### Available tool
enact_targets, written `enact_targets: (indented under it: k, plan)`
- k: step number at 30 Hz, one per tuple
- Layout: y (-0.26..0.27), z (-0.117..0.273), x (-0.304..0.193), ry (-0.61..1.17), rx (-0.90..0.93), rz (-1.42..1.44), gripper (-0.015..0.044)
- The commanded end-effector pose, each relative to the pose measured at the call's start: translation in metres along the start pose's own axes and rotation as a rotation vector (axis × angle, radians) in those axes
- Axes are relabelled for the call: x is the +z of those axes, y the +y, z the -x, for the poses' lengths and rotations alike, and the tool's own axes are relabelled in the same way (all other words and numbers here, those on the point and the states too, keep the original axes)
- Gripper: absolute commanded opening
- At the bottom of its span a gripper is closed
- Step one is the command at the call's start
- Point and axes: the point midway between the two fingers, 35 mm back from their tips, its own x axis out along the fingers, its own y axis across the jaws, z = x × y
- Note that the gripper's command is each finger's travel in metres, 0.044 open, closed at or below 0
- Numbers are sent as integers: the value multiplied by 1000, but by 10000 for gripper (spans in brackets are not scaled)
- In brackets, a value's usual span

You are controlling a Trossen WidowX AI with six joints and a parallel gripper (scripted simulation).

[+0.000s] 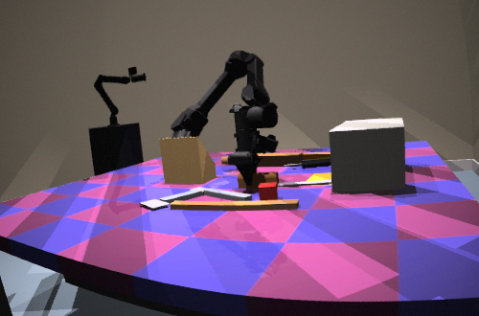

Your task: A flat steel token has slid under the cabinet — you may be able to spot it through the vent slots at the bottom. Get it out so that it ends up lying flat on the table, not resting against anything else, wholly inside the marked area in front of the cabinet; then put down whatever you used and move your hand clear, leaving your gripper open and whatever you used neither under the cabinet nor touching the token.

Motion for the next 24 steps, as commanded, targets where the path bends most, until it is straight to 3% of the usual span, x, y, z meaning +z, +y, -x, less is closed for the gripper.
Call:
enact_targets:
  k: [1, 24]
  plan:
    - [0, -1, -8, 5, 0, 1, 0]
    - [-2, -1, -41, 6, -1, 0, 0]
